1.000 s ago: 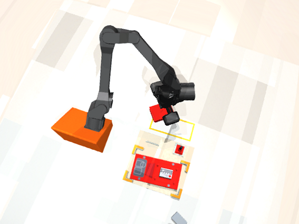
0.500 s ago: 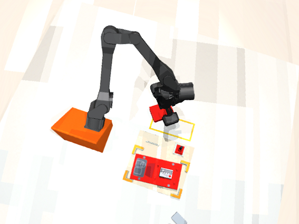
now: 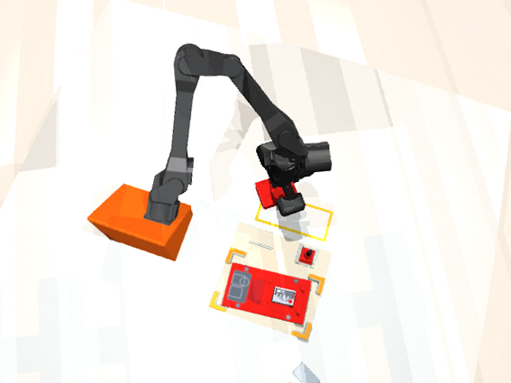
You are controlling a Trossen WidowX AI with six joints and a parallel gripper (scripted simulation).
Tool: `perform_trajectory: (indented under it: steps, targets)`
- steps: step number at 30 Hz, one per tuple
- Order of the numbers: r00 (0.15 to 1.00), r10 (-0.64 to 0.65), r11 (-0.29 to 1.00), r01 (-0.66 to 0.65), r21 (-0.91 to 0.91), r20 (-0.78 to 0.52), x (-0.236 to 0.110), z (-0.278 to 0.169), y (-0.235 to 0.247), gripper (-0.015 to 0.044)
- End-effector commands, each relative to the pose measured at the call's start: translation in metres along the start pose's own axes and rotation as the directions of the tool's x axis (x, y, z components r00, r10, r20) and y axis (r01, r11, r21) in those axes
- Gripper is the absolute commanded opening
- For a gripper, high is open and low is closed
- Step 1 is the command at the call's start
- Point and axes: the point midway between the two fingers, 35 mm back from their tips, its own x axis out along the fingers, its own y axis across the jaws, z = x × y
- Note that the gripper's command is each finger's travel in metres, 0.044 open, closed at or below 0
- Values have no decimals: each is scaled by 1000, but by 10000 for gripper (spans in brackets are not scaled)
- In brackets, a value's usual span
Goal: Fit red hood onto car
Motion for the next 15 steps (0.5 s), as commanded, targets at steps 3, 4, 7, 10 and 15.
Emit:
perform_trajectory:
  steps: [3,4,7,10,15]
  targets:
    - [1000,-3,1000,3,9,-5,4,-2,-1,440]
    - [1000,-3,1000,3,9,-5,4,-2,-1,440]
    - [1000,-3,1000,3,9,-5,6,-2,-1,440]
    - [1000,-2,1000,2,9,-5,7,-2,-1,440]
    - [1000,-2,1000,2,9,-5,10,-2,-1,440]
